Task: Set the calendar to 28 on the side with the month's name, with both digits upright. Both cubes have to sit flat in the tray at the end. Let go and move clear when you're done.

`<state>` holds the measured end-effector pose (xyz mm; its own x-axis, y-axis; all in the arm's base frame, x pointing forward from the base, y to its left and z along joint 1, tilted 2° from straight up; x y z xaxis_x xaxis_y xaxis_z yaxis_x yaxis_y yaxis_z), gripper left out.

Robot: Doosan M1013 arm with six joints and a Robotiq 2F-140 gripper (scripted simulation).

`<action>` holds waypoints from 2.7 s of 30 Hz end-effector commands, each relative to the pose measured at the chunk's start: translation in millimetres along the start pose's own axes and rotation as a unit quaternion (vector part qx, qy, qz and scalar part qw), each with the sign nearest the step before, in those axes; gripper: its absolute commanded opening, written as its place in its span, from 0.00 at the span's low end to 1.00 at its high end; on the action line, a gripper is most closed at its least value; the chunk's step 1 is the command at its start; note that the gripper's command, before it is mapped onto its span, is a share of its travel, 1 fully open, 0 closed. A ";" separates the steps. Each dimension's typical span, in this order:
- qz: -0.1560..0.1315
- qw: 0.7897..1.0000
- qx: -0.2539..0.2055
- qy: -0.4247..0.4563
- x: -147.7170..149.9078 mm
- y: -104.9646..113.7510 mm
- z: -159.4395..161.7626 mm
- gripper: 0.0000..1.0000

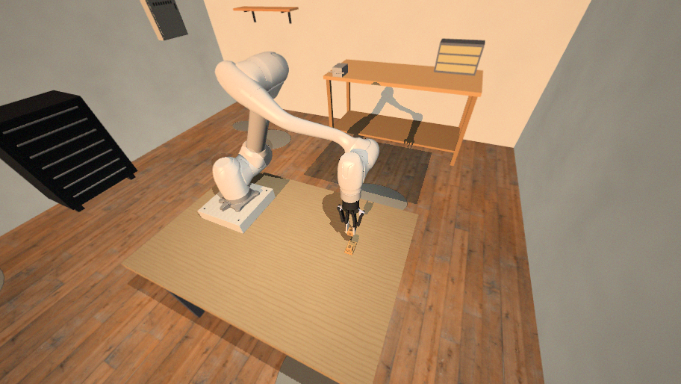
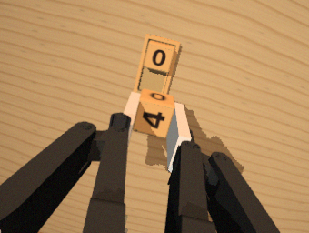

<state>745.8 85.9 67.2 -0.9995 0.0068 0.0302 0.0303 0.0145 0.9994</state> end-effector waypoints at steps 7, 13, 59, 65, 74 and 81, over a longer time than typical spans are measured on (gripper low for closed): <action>-0.002 1.000 0.001 0.003 -3.0 -10.1 -2.1 0.24; -0.002 1.000 0.001 0.003 -3.1 -29.6 -2.1 0.24; -0.002 1.000 0.001 0.003 -3.3 -61.3 -2.1 0.24; -0.002 1.000 0.001 0.003 -3.3 -61.3 -2.1 0.24; -0.002 1.000 0.001 0.003 -3.3 -61.3 -2.1 0.24; -0.002 1.000 0.001 0.003 -3.3 -61.3 -2.1 0.24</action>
<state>750.0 85.5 10.0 -0.9997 0.0069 0.0216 0.0217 0.0132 0.9997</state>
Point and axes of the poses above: the point where the finger pads meet when closed, its own y axis back along the fingers, its own x axis across the jaws, z = x × y, the point moved 1 cm from there along y, back along the fingers, and after that the axes turned 11 degrees about -y, right-handed, at the moved point
